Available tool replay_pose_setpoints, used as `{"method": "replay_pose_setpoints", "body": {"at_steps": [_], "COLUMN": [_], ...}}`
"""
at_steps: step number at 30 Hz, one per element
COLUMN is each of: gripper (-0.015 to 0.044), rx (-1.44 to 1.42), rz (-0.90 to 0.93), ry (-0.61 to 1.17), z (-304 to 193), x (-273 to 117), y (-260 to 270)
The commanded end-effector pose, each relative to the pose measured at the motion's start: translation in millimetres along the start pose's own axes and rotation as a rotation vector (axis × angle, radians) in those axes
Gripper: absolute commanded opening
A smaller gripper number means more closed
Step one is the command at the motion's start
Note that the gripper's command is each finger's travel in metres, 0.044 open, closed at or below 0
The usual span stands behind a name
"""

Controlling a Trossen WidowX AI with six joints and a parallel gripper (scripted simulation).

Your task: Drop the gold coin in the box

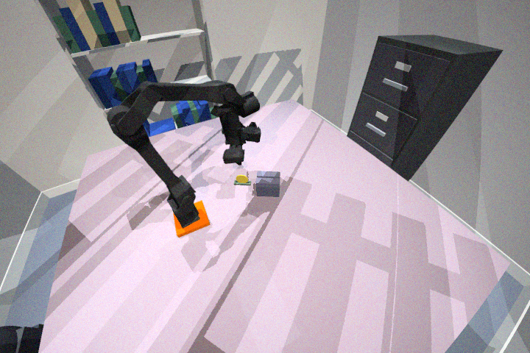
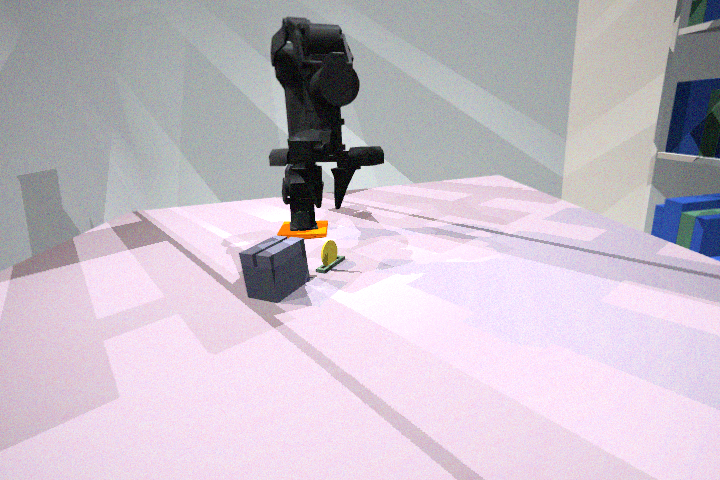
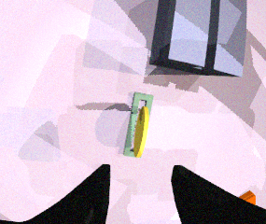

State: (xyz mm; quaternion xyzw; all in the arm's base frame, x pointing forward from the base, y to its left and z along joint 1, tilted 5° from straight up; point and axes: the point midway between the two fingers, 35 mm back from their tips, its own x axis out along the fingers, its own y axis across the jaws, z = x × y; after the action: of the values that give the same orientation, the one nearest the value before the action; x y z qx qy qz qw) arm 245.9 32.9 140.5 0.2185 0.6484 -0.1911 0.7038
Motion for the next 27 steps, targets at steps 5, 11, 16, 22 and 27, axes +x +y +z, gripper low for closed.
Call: {"method": "replay_pose_setpoints", "body": {"at_steps": [5, 11, 16, 22, 27], "gripper": [0.0161, 0.0161, 0.0161, 0.0161, 0.0161], "rx": [0.129, 0.129, 0.129, 0.129, 0.129], "rz": [0.021, 0.022, 0.022, 0.022, 0.022], "ry": [0.085, 0.085, 0.085, 0.085, 0.085], "z": [2, -1, -2, -4, -4], "x": [-5, 30, 38, 48, 56], "y": [-10, -9, -10, -11, -10]}}
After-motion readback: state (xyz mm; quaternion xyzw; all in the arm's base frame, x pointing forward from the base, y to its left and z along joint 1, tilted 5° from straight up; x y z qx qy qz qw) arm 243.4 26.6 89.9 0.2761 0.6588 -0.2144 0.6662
